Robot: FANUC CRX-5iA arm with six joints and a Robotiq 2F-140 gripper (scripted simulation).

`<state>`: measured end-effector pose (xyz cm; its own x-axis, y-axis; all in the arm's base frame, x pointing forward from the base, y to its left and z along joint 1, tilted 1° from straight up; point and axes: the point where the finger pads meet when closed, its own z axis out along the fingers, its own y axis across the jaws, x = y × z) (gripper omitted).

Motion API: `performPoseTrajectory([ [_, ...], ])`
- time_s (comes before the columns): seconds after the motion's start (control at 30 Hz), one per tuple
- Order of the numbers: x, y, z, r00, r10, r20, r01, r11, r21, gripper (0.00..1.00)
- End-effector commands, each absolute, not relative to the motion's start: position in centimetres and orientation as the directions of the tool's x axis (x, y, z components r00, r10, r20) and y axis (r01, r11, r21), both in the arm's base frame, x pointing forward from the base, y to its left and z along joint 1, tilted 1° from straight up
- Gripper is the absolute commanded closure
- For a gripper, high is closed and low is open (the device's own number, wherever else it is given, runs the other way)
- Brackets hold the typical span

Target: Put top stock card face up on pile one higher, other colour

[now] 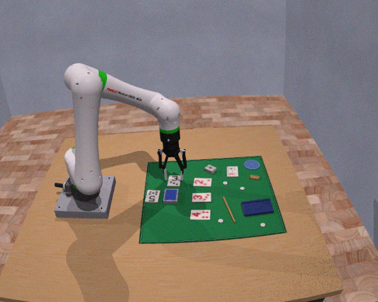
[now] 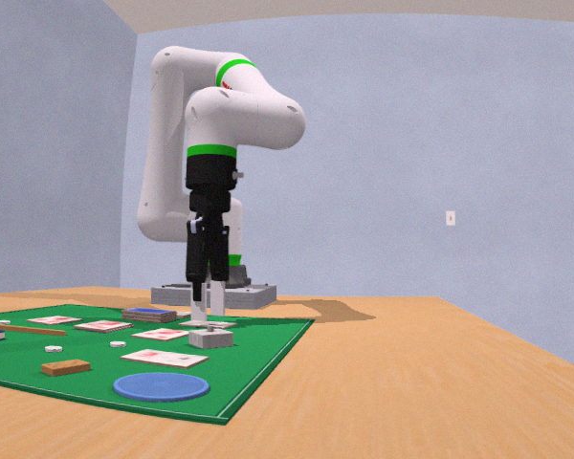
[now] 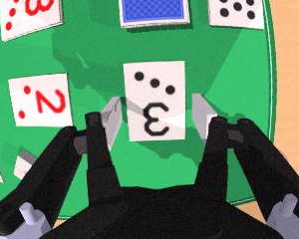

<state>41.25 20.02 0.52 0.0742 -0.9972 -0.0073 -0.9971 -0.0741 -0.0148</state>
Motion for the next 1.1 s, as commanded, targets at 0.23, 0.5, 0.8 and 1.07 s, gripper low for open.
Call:
performPoseTrajectory([
  [0.23, 41.28, 20.03, 0.55, 0.074, -0.997, -0.008, -0.997, -0.074, -0.016, 0.5],
  [0.5, 41.29, 20.04, 0.48, 0.074, -0.997, -0.008, -0.997, -0.074, -0.016, 0.5],
  [0.8, 41.3, 20.04, 0.12, 0.074, -0.997, -0.008, -0.997, -0.074, -0.016, 0.5],
  [1.07, 41.32, 20.05, -0.23, 0.074, -0.997, -0.008, -0.997, -0.074, -0.016, 0.5],
])
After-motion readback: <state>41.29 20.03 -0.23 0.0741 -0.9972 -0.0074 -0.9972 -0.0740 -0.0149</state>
